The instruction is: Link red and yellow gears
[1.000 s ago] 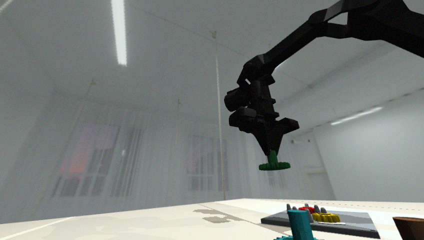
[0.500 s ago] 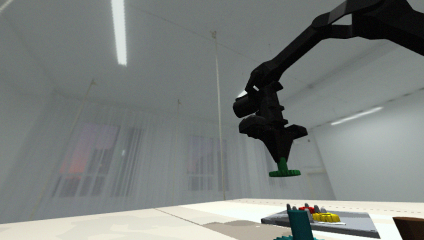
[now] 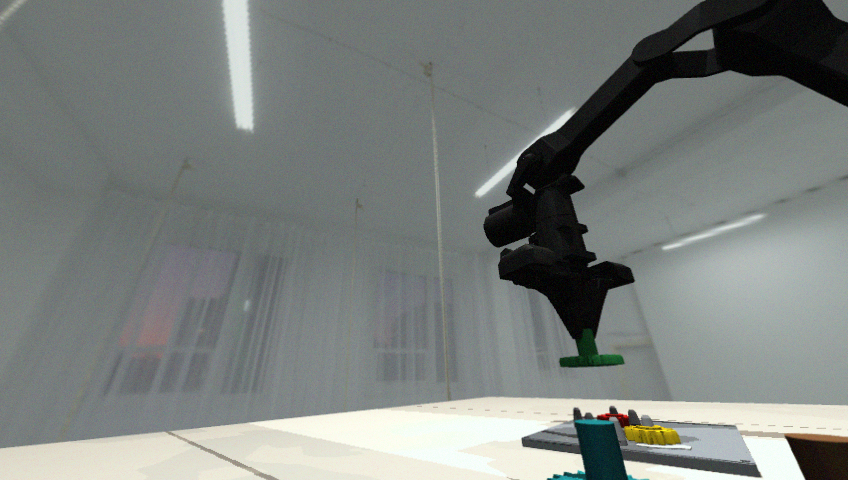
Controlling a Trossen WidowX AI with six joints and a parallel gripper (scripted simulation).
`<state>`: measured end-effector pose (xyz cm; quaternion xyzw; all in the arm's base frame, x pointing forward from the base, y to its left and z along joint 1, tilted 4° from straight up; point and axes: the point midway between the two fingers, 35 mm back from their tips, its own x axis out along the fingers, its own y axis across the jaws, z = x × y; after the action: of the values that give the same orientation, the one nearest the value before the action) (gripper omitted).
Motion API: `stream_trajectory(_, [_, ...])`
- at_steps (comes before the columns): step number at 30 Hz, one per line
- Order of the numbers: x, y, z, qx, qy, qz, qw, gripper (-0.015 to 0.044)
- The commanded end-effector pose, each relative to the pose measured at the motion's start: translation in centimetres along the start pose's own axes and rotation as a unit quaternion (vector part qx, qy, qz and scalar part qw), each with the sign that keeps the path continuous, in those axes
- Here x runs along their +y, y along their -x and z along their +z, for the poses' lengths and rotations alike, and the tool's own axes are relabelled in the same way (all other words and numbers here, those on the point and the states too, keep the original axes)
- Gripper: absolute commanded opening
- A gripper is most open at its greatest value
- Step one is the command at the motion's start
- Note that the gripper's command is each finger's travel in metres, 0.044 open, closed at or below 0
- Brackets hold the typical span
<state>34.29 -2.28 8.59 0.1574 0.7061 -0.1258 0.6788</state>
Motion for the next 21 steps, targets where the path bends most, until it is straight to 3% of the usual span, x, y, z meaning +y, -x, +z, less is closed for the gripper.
stream_trajectory(1, [-0.9,-0.3,-0.2,-0.003,0.001,-0.002,1.0,0.0])
stream_trajectory(21, [-3.7,-1.8,-0.8,-0.003,-0.001,-0.002,1.0,0.0])
